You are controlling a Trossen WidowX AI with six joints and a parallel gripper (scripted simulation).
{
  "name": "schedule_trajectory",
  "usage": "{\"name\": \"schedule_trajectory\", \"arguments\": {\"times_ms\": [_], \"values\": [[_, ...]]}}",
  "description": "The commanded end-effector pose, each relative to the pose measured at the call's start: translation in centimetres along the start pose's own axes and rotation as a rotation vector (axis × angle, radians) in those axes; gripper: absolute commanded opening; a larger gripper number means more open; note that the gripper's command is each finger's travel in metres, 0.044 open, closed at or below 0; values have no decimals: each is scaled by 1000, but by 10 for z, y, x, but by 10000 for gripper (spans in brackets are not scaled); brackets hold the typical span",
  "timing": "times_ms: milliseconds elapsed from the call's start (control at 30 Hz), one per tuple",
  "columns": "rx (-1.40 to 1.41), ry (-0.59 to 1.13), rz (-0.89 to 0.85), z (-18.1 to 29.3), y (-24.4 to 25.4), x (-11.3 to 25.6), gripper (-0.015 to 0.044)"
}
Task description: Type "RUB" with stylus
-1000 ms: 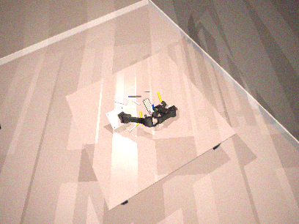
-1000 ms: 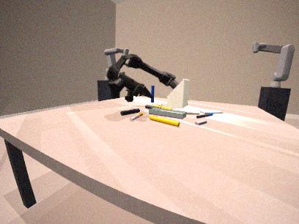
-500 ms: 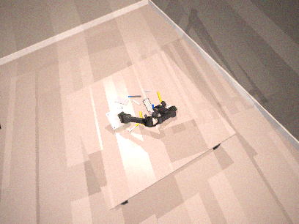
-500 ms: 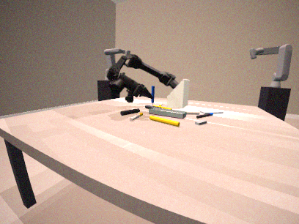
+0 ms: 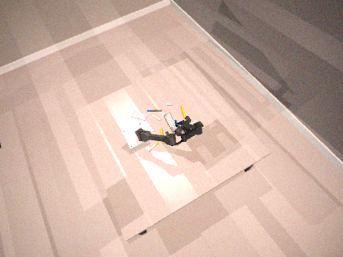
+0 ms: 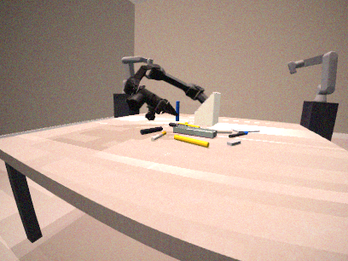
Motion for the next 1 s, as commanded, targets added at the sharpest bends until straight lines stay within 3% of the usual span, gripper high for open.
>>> {"name": "schedule_trajectory", "arguments": {"times_ms": [0, 967], "values": [[6, -2, 0, -1, 0, 0, 81], [6, -3, 0, -8, 1, -5, 81]]}}
Point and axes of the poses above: the point midway between the two fingers, 35 mm back from their tips, its own x axis back along the fingers, its own y axis across the jaws, z = x × y, the point moved 7 cm from there along x, back along the fingers, and after that the axes turned 15 degrees about -x, right-handed, at the moved point
